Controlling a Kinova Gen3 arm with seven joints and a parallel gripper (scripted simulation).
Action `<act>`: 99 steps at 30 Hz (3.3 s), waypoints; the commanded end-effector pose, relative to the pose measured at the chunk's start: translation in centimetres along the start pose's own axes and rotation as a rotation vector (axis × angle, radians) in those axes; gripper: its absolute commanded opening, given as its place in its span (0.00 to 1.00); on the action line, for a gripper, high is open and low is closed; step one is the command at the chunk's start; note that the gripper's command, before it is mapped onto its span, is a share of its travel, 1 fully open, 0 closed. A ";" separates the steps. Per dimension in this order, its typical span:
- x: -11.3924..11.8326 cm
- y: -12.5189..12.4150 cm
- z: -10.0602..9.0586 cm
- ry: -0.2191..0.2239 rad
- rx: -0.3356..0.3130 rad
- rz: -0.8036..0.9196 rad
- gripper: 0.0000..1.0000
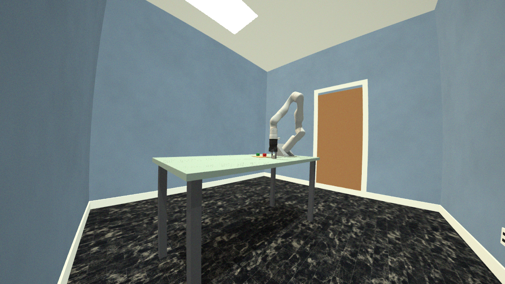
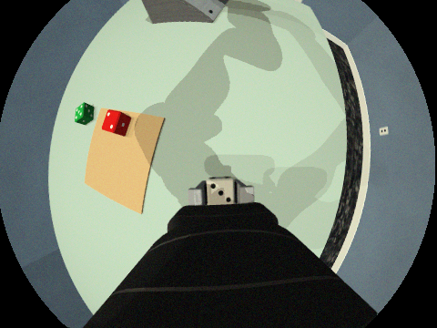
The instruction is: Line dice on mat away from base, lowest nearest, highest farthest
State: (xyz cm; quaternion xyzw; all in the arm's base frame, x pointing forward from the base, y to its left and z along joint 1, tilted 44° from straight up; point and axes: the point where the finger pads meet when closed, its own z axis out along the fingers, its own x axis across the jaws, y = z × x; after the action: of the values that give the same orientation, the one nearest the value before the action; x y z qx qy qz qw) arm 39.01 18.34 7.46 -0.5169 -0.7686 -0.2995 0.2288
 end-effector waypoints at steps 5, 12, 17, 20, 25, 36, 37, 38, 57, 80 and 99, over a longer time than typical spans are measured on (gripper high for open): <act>0.0 0.0 -0.1 -0.001 -0.002 0.000 0.57; 0.0 0.0 -0.1 -0.001 -0.002 0.000 0.57; 0.0 0.0 -0.1 -0.001 -0.002 0.000 0.57; 0.0 0.0 -0.1 -0.001 -0.002 0.000 0.57; 0.0 0.0 -0.1 -0.001 -0.002 0.000 0.57; 0.0 0.0 -2.4 -0.001 -0.002 0.000 0.57; 0.0 0.0 -2.9 -0.001 -0.002 0.000 0.57; 0.0 0.0 -3.5 -0.001 -0.002 0.000 0.57; 0.0 0.0 -10.1 -0.001 -0.002 0.000 0.57; -15.0 -4.6 -10.6 -0.001 -0.003 0.309 0.57; -16.0 -5.3 -10.3 -0.001 -0.002 0.331 0.57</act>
State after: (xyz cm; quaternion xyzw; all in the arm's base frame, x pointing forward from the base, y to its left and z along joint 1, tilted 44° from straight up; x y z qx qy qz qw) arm 40.32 -0.91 3.13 -0.6366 -0.6729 -0.2581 0.2745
